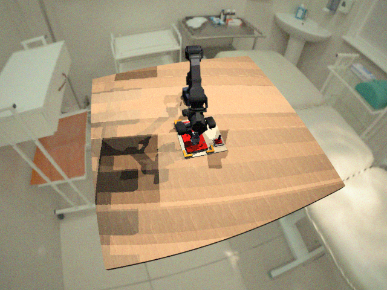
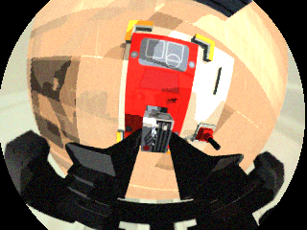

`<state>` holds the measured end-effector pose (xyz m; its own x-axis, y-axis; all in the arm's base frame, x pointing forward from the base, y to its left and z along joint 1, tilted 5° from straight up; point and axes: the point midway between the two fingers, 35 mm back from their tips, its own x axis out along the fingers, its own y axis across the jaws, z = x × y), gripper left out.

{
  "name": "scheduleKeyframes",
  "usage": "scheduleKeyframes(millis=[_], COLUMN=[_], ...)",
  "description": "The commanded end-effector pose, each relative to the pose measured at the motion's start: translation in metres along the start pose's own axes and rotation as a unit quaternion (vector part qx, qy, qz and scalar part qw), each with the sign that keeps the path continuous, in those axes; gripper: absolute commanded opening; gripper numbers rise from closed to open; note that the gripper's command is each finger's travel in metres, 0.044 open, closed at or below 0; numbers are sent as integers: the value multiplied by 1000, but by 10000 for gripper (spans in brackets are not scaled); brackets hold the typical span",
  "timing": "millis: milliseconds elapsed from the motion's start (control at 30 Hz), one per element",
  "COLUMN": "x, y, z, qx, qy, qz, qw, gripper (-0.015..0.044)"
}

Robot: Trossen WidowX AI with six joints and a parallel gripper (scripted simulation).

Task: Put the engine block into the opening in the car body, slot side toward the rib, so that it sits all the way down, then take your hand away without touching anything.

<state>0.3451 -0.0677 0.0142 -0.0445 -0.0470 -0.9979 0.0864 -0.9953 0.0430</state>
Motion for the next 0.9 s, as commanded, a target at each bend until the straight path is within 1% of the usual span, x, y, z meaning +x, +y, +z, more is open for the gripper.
scheduleKeyframes(millis=[0, 467, 867], x=[2, 5, 7], y=[1, 1, 1], z=[0, 0, 0], qx=[24, 0, 7], qy=[0, 0, 0], qz=[2, 2, 2], qw=[1000, 1000, 1000], gripper=[160, 160, 160])
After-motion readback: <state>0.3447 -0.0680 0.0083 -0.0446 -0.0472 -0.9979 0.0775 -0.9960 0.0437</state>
